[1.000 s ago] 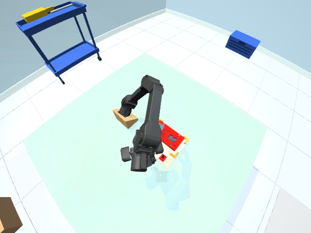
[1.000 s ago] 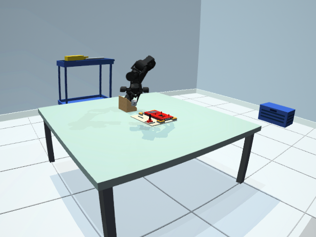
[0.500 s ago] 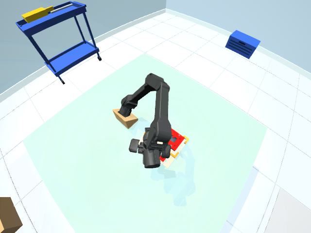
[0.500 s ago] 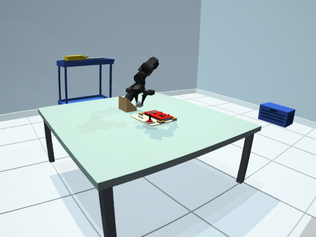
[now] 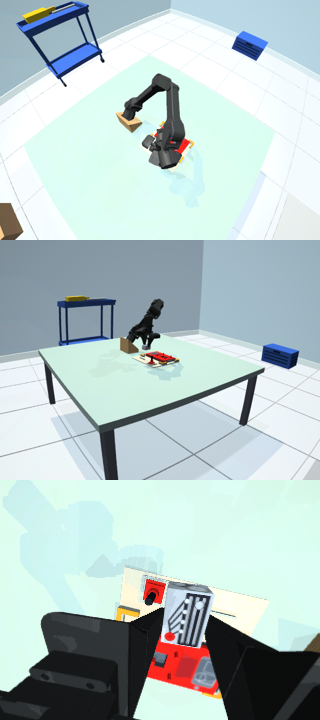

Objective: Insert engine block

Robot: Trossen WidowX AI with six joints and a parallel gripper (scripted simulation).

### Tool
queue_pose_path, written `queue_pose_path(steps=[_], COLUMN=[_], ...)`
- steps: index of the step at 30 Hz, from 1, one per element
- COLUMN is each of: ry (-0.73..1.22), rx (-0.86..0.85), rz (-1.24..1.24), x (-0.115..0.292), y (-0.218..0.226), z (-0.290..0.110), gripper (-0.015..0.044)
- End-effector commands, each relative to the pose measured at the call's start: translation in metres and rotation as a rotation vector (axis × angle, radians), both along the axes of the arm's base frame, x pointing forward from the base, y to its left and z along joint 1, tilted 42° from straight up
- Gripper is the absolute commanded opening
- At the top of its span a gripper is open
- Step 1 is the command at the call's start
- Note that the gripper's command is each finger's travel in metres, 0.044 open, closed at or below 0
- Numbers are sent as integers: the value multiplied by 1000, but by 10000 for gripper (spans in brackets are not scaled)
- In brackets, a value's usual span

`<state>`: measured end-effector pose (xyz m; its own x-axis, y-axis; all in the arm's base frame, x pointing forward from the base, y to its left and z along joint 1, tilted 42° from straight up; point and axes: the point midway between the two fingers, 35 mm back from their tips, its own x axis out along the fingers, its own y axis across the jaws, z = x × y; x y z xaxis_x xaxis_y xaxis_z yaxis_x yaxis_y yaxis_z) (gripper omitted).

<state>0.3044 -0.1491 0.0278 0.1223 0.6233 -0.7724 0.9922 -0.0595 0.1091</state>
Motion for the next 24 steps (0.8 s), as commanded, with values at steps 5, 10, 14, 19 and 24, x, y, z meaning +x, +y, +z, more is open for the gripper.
queue_pose_path(steps=[5, 10, 14, 19, 24], ry=[118, 203, 270, 355, 439], rx=[22, 40, 55, 74, 94], rz=[-163, -269, -354, -459, -564], x=[8, 13, 16, 20, 23], y=[14, 25, 34, 45, 57], z=[8, 13, 16, 21, 25], gripper=[0, 0, 0, 0, 0])
